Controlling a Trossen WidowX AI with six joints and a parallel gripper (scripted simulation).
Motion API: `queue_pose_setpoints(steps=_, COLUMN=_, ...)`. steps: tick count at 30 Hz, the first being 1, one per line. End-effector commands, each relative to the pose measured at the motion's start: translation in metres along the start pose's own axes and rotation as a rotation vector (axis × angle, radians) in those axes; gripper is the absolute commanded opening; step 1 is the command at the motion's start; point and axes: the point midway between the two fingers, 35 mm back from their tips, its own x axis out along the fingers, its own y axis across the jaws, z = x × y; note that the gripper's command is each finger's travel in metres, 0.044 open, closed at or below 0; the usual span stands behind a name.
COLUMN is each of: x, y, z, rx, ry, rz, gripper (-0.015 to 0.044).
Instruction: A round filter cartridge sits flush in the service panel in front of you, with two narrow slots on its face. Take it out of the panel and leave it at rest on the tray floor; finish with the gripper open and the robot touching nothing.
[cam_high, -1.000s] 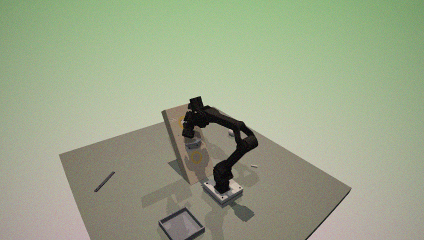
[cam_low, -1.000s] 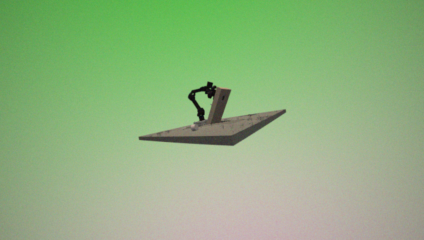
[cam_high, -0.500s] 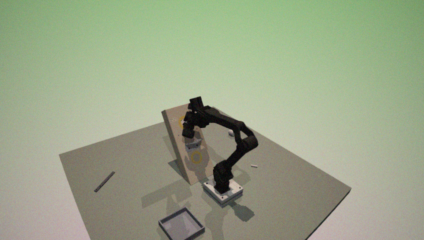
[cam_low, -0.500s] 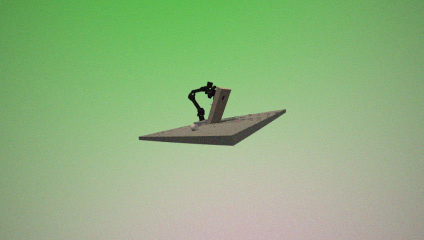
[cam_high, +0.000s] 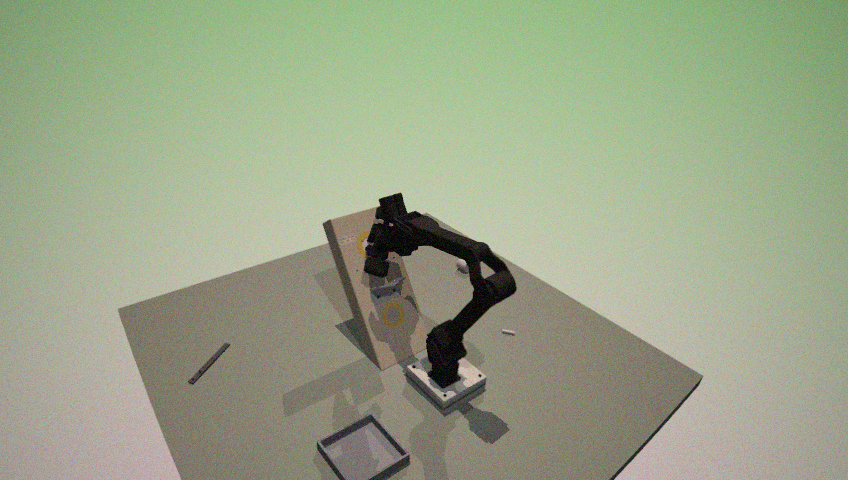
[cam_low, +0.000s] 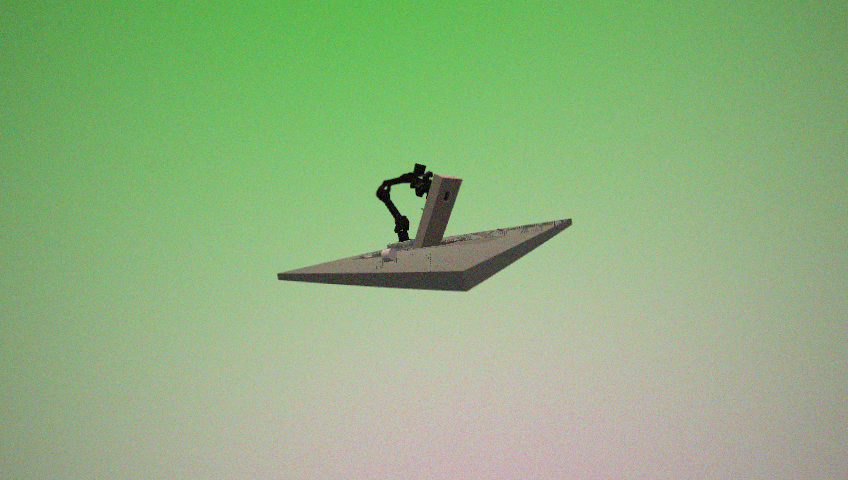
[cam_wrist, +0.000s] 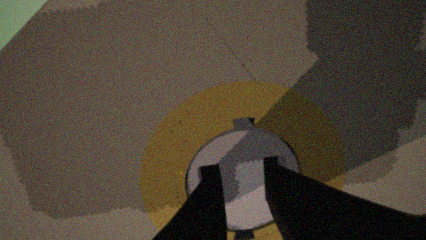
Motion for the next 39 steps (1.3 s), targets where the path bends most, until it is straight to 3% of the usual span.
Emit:
queue_pose_setpoints(steps=1, x=0.002, y=0.000, z=0.000, rx=0.002, ry=-0.002, rz=0.000, gripper=0.0042)
queue_pose_setpoints(steps=4, x=0.002, y=0.000, z=0.000, rx=0.002, ry=-0.002, rz=0.000, gripper=0.0000)
queue_pose_setpoints(steps=9, x=0.007, y=0.000, z=0.000, rx=-0.064, ry=-0.004, rz=-0.001, gripper=0.0000)
queue_pose_setpoints(steps=39, x=0.014, y=0.001, z=0.001, rx=-1.099, ry=-0.004, rz=-0.005, gripper=0.0000)
